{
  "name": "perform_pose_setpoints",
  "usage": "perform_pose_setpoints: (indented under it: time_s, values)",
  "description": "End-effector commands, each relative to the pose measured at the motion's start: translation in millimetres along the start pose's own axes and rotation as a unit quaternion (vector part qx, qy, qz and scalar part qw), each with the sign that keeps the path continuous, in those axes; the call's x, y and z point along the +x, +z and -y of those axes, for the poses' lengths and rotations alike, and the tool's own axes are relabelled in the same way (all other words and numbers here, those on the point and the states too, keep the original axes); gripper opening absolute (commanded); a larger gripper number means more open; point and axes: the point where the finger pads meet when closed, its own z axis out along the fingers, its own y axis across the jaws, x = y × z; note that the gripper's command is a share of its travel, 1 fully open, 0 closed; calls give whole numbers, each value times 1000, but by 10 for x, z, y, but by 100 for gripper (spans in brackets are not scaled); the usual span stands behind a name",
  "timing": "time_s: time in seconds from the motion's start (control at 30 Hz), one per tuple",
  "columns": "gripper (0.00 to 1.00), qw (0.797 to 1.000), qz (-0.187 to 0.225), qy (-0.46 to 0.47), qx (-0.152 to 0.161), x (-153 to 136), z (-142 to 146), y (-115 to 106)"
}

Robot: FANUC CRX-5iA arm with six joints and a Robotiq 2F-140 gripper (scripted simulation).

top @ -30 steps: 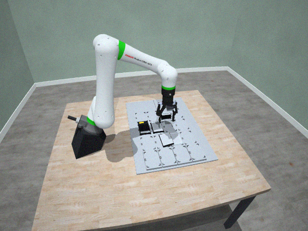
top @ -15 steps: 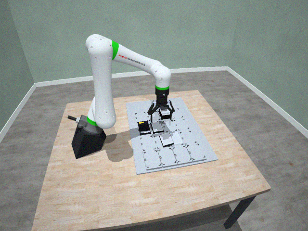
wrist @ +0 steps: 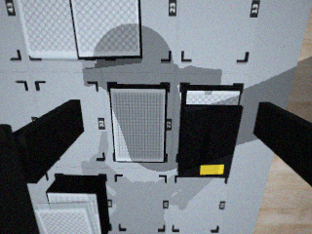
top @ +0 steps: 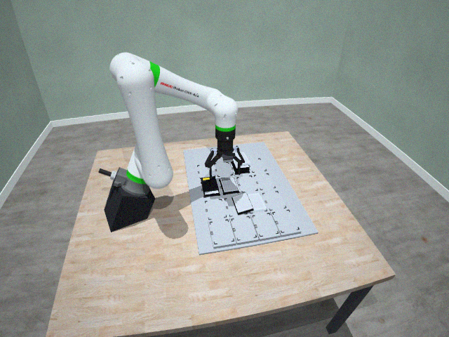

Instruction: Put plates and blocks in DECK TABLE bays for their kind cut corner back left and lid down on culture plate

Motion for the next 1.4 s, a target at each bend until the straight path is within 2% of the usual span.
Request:
perform_pose_setpoints:
  time_s: [0.0, 0.67, 1.37]
  values:
    - [100, 1000, -2, 0, 2, -36, -139, -11]
    - [100, 1000, -2, 0, 2, -184, -803, 4]
    - [100, 1000, -2, 0, 2, -184, -805, 5]
